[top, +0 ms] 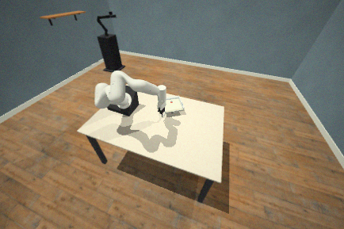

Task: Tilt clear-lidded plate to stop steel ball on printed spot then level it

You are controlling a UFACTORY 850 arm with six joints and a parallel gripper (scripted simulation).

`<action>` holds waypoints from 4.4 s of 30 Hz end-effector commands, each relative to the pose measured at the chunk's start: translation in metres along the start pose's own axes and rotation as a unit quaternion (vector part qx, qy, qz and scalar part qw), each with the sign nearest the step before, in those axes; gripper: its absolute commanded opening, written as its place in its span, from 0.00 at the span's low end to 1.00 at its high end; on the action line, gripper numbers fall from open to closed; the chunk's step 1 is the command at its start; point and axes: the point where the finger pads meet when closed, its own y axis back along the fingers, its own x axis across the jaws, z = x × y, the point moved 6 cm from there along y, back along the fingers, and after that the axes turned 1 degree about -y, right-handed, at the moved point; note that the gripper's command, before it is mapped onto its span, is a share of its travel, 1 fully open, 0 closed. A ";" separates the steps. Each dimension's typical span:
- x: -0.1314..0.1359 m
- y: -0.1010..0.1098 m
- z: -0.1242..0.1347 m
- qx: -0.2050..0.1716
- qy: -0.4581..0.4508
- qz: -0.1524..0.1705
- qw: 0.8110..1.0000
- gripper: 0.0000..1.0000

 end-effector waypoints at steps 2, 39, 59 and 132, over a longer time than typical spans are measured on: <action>0.000 0.000 0.000 0.000 0.000 0.000 1.000 0.00; -0.002 0.004 -0.002 0.000 0.000 0.000 1.000 0.00; -0.003 0.006 -0.001 0.000 0.000 0.000 1.000 0.00; -0.002 0.004 -0.001 0.000 0.000 0.000 1.000 0.61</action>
